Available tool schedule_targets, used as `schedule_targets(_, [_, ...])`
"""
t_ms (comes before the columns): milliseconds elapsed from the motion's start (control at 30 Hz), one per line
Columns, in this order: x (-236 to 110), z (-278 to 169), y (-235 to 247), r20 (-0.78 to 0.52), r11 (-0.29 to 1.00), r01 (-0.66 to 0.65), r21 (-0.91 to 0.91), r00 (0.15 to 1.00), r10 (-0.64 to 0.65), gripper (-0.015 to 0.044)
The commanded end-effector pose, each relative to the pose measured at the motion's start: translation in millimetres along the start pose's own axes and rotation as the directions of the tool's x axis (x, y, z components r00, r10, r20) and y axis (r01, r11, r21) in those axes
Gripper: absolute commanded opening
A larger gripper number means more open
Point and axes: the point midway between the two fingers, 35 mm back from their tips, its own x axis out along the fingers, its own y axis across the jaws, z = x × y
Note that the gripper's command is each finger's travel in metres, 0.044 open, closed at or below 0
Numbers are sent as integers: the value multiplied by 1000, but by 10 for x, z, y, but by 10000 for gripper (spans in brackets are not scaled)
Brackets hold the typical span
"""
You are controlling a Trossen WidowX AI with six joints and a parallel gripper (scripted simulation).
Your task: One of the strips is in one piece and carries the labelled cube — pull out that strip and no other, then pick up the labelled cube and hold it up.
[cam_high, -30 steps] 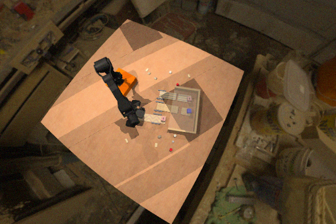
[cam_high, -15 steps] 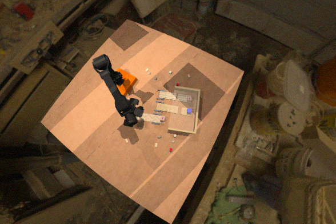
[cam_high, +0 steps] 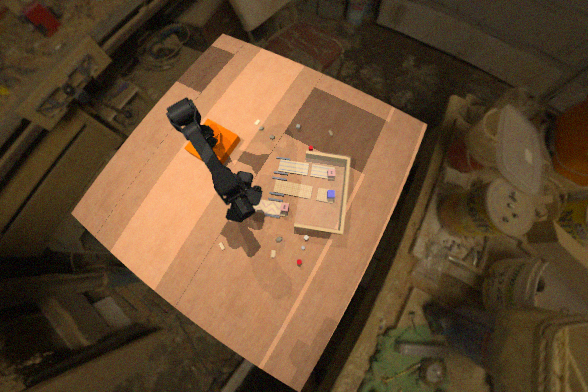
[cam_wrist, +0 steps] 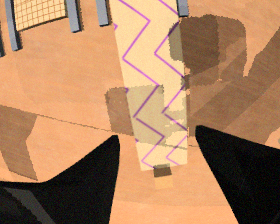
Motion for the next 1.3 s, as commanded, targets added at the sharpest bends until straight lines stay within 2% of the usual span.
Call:
schedule_targets(0, [-26,175,8,2,1000,7,2,1000,-7,394])
schedule_targets(67, [-32,244,21,2,1000,7,2,1000,-7,440])
schedule_targets(1267, [-182,1363,100,11,1000,6,2,1000,-6,440])
